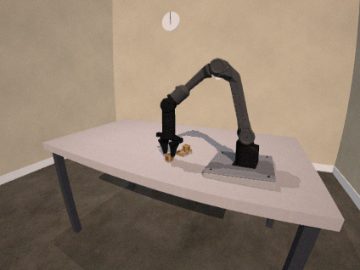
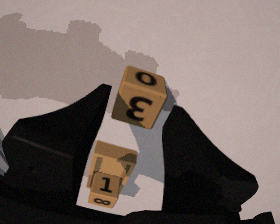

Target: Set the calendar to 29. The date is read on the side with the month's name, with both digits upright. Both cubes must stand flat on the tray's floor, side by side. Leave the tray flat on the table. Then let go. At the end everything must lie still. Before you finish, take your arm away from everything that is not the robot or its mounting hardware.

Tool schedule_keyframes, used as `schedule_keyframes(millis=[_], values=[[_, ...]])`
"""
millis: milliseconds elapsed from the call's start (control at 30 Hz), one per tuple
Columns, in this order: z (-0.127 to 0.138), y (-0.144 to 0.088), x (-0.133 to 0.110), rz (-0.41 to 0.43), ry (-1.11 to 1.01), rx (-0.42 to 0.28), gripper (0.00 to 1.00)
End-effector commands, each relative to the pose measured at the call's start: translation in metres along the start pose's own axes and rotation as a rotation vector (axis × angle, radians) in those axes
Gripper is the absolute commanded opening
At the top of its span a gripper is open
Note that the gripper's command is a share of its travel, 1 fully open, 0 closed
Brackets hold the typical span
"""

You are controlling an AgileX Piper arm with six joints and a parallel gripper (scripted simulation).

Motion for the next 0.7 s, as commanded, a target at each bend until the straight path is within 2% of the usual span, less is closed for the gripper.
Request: schedule_keyframes(millis=[0,367,667], values=[[0.0,0.005,-0.001,0.003,0.001,0.002,0.59],[0.0,0.017,0.0,0.002,0.001,0.001,0.59],[0.0,0.018,0.0,0.002,0.001,0.0,0.59]])
Point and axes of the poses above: the point where the finger pads meet when closed, its own y axis out along the fingers, its own z axis across the jaws, x = y × z, the point moved 10 cm from there along -y, back along the fingers, and after that the axes turned 2 degrees about y, right-handed, at the moved point
